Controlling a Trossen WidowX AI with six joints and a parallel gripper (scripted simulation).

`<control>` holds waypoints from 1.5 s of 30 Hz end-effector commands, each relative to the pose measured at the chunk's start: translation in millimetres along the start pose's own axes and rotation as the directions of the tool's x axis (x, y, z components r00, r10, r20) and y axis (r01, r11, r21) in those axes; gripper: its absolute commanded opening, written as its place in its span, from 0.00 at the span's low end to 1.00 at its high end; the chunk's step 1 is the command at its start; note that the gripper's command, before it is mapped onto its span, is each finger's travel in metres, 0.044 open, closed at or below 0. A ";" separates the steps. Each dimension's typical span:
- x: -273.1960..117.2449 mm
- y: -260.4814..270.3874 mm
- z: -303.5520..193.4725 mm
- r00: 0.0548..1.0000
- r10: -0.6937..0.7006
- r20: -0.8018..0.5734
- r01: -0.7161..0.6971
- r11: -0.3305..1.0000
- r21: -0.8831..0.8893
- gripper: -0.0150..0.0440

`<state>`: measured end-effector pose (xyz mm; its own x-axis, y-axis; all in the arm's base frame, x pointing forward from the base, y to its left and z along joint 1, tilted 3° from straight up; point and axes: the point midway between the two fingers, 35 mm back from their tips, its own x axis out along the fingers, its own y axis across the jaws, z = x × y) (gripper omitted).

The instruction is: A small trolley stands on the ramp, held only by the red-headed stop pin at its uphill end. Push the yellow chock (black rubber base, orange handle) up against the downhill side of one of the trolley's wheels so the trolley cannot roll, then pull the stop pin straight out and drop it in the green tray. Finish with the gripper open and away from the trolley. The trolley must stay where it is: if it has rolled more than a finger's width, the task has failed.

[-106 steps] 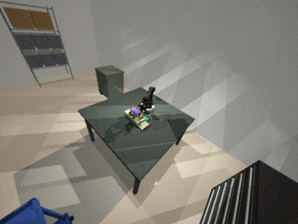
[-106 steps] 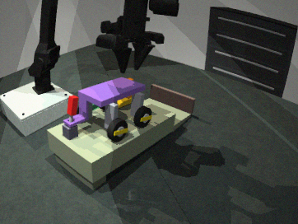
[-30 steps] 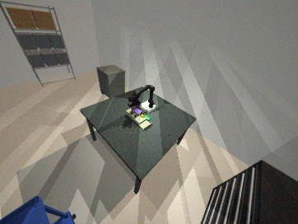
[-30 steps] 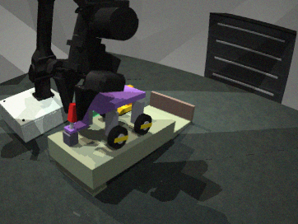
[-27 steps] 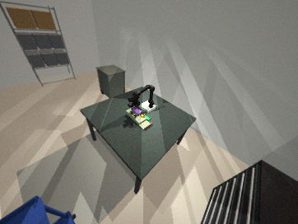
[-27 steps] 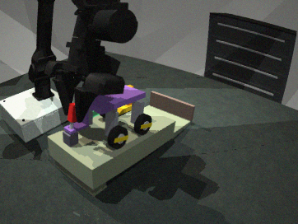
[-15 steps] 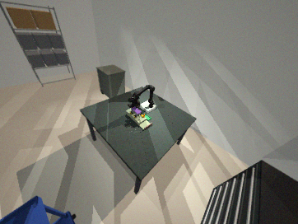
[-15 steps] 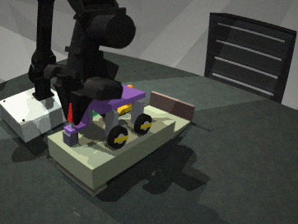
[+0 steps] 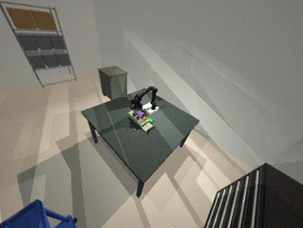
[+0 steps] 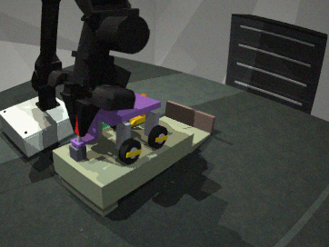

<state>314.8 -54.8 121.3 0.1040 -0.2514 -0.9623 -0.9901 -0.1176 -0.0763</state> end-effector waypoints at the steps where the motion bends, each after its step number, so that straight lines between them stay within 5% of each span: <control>1: -4.2 -0.5 -0.8 1.000 -0.001 0.000 0.001 1.000 -0.004 0.25; 45: -33.7 1.7 -3.1 1.000 0.000 0.001 0.000 1.000 -0.005 0.25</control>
<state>309.1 -48.5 149.8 0.0987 -0.2439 -0.9648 -0.9893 -0.1288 -0.0686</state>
